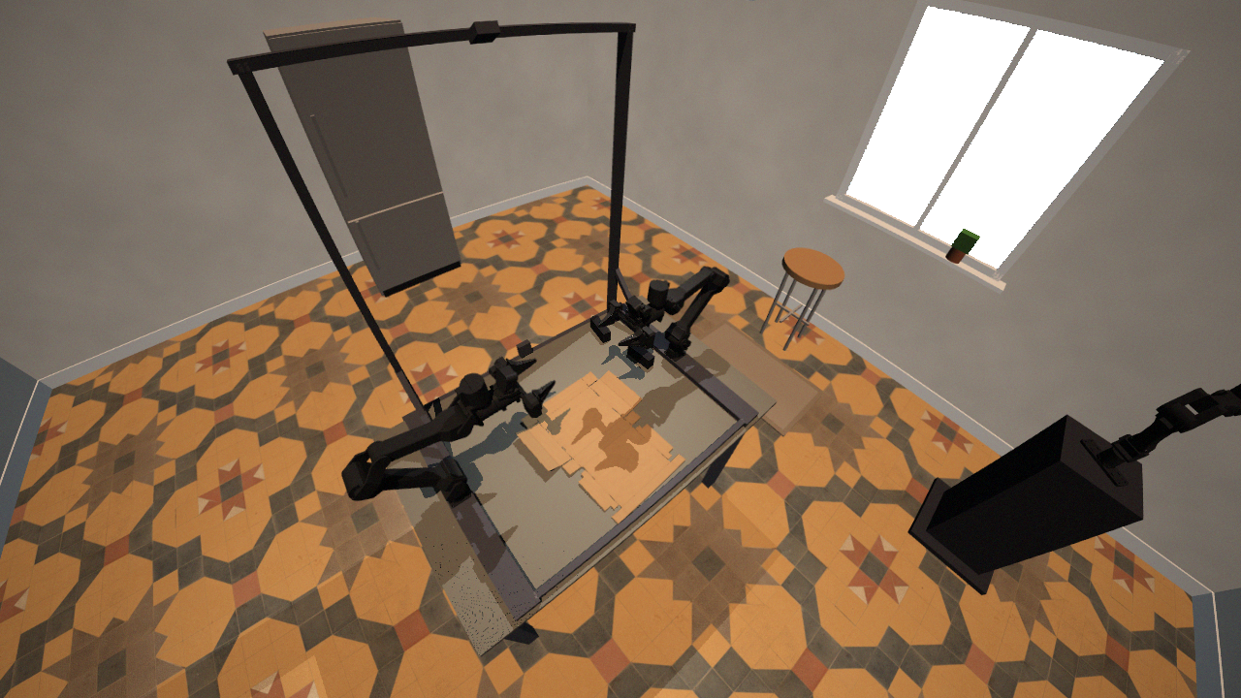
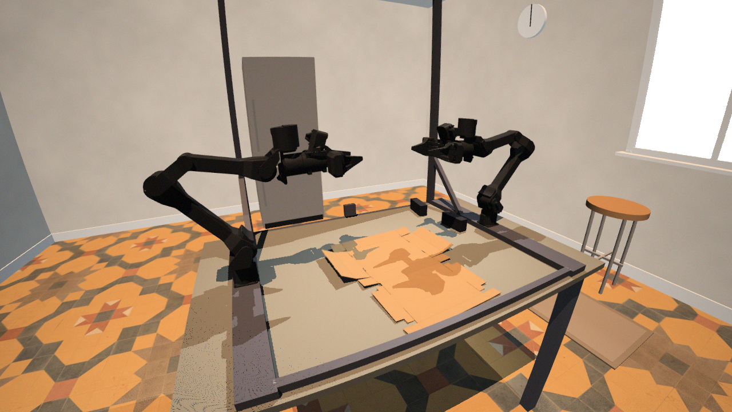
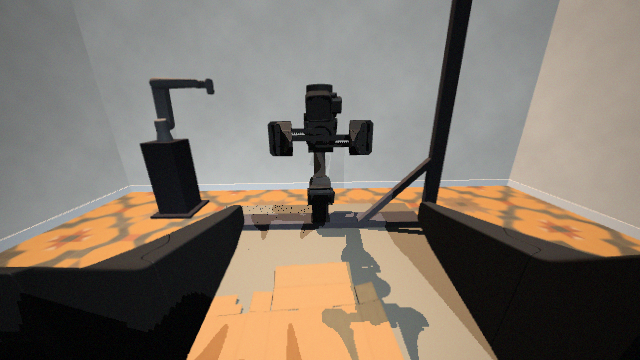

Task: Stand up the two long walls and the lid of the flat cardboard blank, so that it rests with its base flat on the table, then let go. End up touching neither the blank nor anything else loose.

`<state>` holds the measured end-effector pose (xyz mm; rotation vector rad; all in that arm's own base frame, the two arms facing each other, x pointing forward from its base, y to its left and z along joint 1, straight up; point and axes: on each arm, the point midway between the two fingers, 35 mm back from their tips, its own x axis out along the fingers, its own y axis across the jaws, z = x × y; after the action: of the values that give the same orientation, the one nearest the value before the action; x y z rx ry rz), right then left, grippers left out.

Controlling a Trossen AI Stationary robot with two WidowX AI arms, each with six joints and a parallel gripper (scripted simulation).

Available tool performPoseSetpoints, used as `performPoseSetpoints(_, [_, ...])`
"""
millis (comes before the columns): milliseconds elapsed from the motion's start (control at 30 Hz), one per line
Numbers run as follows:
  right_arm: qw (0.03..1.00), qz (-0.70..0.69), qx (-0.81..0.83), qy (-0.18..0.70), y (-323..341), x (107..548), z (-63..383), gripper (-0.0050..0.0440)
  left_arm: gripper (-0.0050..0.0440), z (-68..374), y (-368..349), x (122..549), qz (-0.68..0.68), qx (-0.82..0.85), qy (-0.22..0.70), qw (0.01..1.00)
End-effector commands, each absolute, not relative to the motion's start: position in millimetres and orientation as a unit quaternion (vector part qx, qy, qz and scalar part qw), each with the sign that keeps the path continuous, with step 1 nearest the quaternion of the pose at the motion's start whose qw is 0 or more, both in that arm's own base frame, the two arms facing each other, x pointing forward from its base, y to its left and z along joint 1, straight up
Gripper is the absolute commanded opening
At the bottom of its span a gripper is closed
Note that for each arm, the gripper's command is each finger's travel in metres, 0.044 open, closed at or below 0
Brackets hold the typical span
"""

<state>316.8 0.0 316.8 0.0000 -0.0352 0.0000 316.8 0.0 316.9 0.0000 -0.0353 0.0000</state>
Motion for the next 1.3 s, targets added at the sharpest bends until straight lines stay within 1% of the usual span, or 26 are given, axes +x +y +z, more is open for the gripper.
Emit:
performPoseSetpoints(0, [1.0, 0.0, 0.0, -0.025, 0, 316, 323, 0.044, 0.044, 323, 0, 316, 0.0, 0.0, -0.025, 1.0])
performPoseSetpoints(533, [1.0, 0.0, 0.0, -0.025, 0, 316, 323, 0.044, 0.044, 323, 0, 316, 0.0, 0.0, -0.025, 1.0])
performPoseSetpoints(633, [1.0, 0.006, 0.006, 0.008, 4, 325, 312, 0.0366, 0.0366, 323, 0, 316, 0.0, 0.0, -0.025, 1.0])
performPoseSetpoints(767, [0.991, 0.025, 0.025, 0.129, 21, 354, 269, 0.027, 0.027, 323, 0, 316, 0.0, 0.0, -0.025, 1.0])
performPoseSetpoints(1033, [0.958, 0.038, 0.038, 0.281, 42, 372, 210, 0.0265, 0.0078, 323, 0, 316, 0.0, 0.0, -0.025, 1.0])
performPoseSetpoints(1100, [0.958, 0.038, 0.038, 0.281, 42, 372, 210, 0.0265, 0.0078, 323, 0, 316, 0.0, 0.0, -0.025, 1.0])
performPoseSetpoints(1200, [0.932, 0.04, 0.04, 0.358, 53, 374, 179, 0.0265, 0.0006, 323, 0, 316, 0.0, 0.0, -0.025, 1.0])
performPoseSetpoints(1267, [0.919, 0.04, 0.04, 0.39, 57, 374, 166, 0.0265, 0.0, 323, 0, 316, 0.0, 0.0, -0.025, 1.0])
